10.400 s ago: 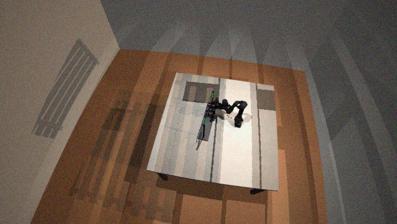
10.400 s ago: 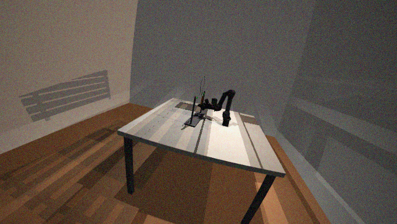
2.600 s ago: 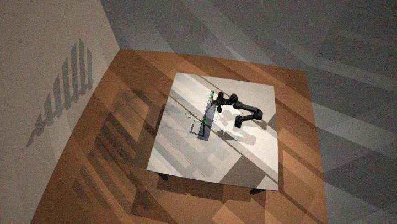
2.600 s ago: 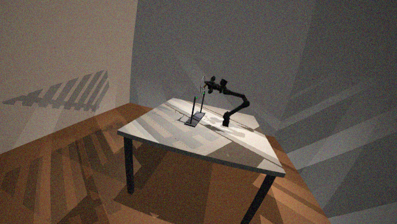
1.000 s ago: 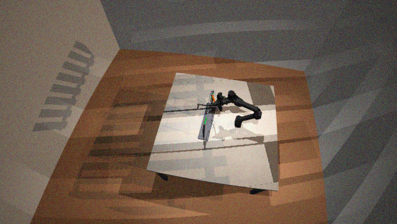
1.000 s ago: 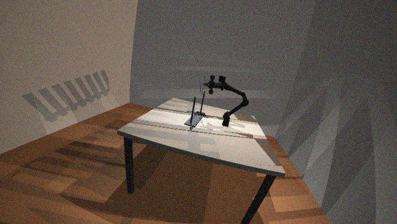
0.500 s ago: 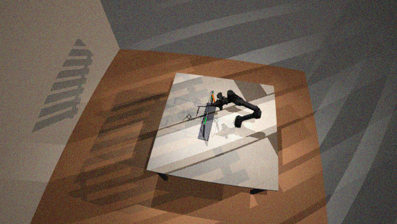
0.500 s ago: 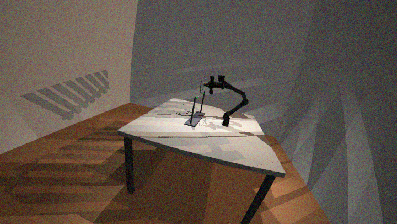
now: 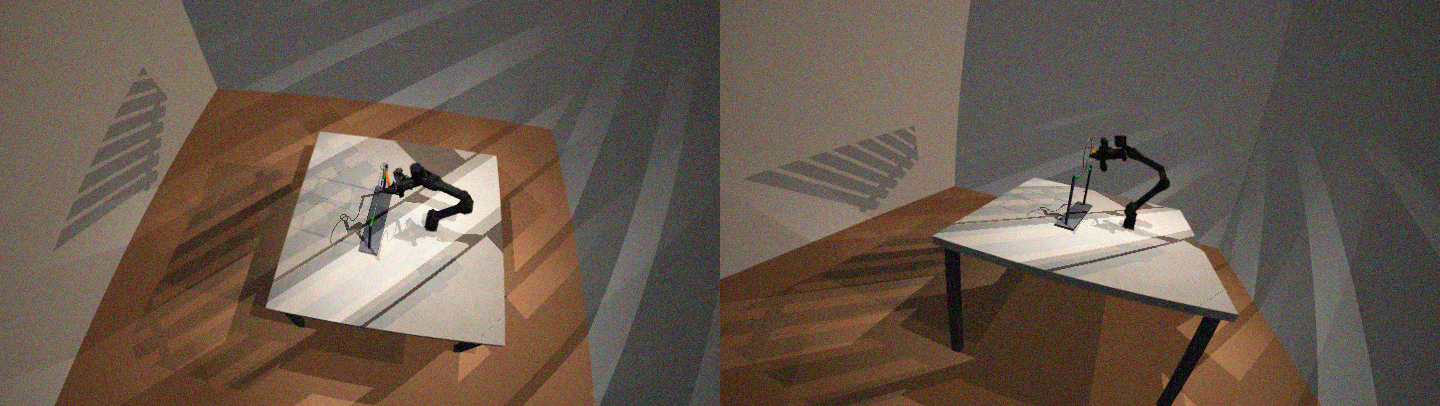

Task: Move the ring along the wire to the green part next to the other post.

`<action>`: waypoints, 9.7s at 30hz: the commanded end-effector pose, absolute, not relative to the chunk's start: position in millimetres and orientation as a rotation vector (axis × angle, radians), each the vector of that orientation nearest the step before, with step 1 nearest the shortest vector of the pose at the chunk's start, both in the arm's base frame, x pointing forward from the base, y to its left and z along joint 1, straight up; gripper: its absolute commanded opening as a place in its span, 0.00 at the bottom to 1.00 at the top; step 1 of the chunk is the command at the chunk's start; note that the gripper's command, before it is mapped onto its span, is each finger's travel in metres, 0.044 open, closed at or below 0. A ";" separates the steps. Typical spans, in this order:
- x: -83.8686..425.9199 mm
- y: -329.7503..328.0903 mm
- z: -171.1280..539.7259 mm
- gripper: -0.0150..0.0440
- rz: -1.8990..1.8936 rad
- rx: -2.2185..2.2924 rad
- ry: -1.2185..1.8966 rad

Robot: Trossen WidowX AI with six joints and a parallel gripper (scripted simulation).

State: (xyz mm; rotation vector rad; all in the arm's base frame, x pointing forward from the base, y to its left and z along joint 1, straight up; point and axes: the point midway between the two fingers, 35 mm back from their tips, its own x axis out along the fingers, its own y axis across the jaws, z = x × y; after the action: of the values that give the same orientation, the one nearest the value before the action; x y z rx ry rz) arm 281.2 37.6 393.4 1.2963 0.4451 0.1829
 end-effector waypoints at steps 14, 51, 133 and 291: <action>283.2 34.7 385.0 0.00 0.114 1.089 0.466; 282.5 23.0 370.1 0.00 -0.024 0.642 0.488; 279.4 -17.1 363.5 0.00 -0.296 -0.358 0.463; 276.8 -40.4 421.8 0.00 -0.674 -2.214 0.206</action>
State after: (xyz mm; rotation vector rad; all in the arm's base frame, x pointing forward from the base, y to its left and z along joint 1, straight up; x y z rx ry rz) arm 277.4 -39.0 425.5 3.7837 -0.3556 1.1598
